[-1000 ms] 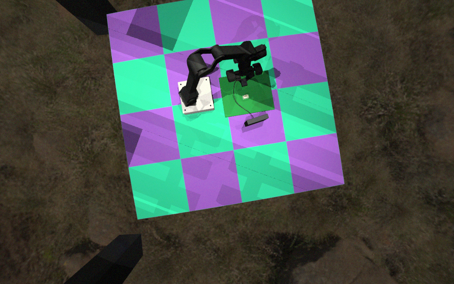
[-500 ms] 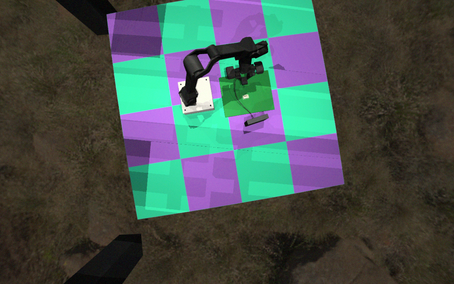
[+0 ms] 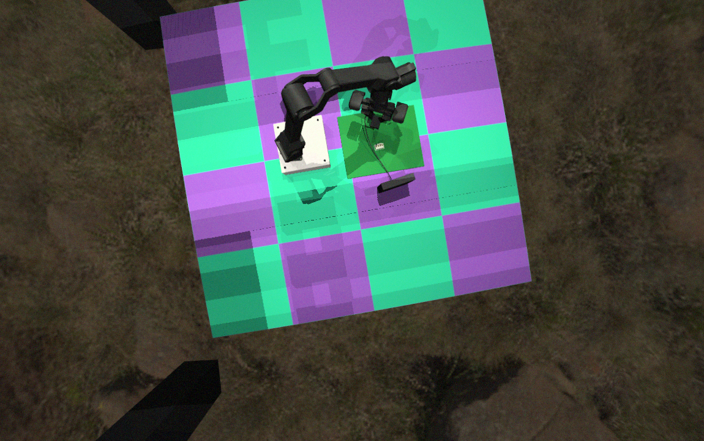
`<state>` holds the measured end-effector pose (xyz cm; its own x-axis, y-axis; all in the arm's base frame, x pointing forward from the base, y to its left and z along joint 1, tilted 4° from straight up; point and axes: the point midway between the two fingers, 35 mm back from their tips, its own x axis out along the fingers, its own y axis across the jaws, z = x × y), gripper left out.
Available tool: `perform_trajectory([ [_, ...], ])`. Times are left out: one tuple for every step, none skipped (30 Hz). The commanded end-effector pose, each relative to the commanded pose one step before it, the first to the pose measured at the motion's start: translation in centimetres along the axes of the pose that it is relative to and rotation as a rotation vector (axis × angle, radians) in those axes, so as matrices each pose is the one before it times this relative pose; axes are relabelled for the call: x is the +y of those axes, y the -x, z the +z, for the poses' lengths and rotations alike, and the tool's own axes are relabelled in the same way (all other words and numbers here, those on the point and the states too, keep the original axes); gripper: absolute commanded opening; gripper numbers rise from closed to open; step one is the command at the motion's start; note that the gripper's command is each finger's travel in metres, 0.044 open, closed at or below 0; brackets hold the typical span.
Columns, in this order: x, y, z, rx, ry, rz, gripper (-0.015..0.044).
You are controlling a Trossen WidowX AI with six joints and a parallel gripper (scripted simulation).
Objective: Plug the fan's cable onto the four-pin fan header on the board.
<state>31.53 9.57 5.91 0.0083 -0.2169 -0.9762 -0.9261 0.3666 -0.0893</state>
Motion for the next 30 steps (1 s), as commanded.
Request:
perform_trajectory([
  [0.034, -0.026, -0.043, -0.01415, -0.1283, 0.01185, 0.0000],
  [-0.012, -0.005, -0.023, -0.00253, -0.0347, 0.00255, 0.0000],
  [-0.013, -0.005, -0.022, -0.00245, -0.0347, 0.00263, 0.0000],
  [-0.014, -0.004, -0.022, -0.00237, -0.0347, 0.00270, 0.0000],
  [-0.015, -0.004, -0.021, -0.00228, -0.0347, 0.00277, 0.0000],
  [-0.015, -0.004, -0.020, -0.00220, -0.0347, 0.00283, 0.0000],
  [-0.016, -0.003, -0.020, -0.00211, -0.0346, 0.00290, 0.0000],
  [-0.017, -0.003, -0.019, -0.00202, -0.0346, 0.00296, 0.0000],
  [-0.017, -0.003, -0.019, -0.00193, -0.0346, 0.00302, 0.0000],
  [-0.018, -0.003, -0.018, -0.00184, -0.0346, 0.00307, 0.0000],
  [-0.019, -0.002, -0.017, -0.00175, -0.0346, 0.00313, 0.0000],
  [-0.019, -0.002, -0.016, -0.00165, -0.0346, 0.00318, 0.0000],
  [-0.020, -0.002, -0.016, -0.00156, -0.0346, 0.00322, 0.0000],
  [-0.020, -0.002, -0.015, -0.00146, -0.0346, 0.00327, 0.0000],
  [-0.021, -0.001, -0.014, -0.00136, -0.0346, 0.00331, 0.0000],
  [-0.021, -0.001, -0.013, -0.00126, -0.0346, 0.00335, 0.0000],
  [-0.022, -0.001, -0.012, -0.00116, -0.0346, 0.00338, 0.0000],
  [-0.022, -0.001, -0.012, -0.00106, -0.0346, 0.00342, 0.0000],
  [-0.023, 0.000, -0.011, -0.00095, -0.0346, 0.00345, 0.0000],
  [-0.023, 0.000, -0.010, -0.00085, -0.0346, 0.00347, 0.0000],
  [-0.023, 0.000, -0.009, -0.00074, -0.0346, 0.00350, 0.0000],
  [-0.024, 0.000, -0.008, -0.00064, -0.0346, 0.00352, 0.0000],
  [-0.024, 0.001, -0.007, -0.00053, -0.0346, 0.00353, 0.0000],
  [-0.024, 0.001, -0.006, -0.00043, -0.0346, 0.00355, 0.0000],
  [-0.024, 0.001, -0.006, -0.00032, -0.0346, 0.00356, 0.0000],
  [-0.024, 0.001, -0.005, -0.00021, -0.0346, 0.00356, 0.0000],
  [-0.024, 0.002, -0.004, -0.00010, -0.0346, 0.00357, 0.0000],
  [-0.024, 0.002, -0.003, 0.00000, -0.0346, 0.00357, 0.0000],
  [-0.025, 0.002, -0.002, 0.00011, -0.0346, 0.00357, 0.0000],
  [-0.025, 0.002, -0.001, 0.00022, -0.0346, 0.00356, 0.0000],
])
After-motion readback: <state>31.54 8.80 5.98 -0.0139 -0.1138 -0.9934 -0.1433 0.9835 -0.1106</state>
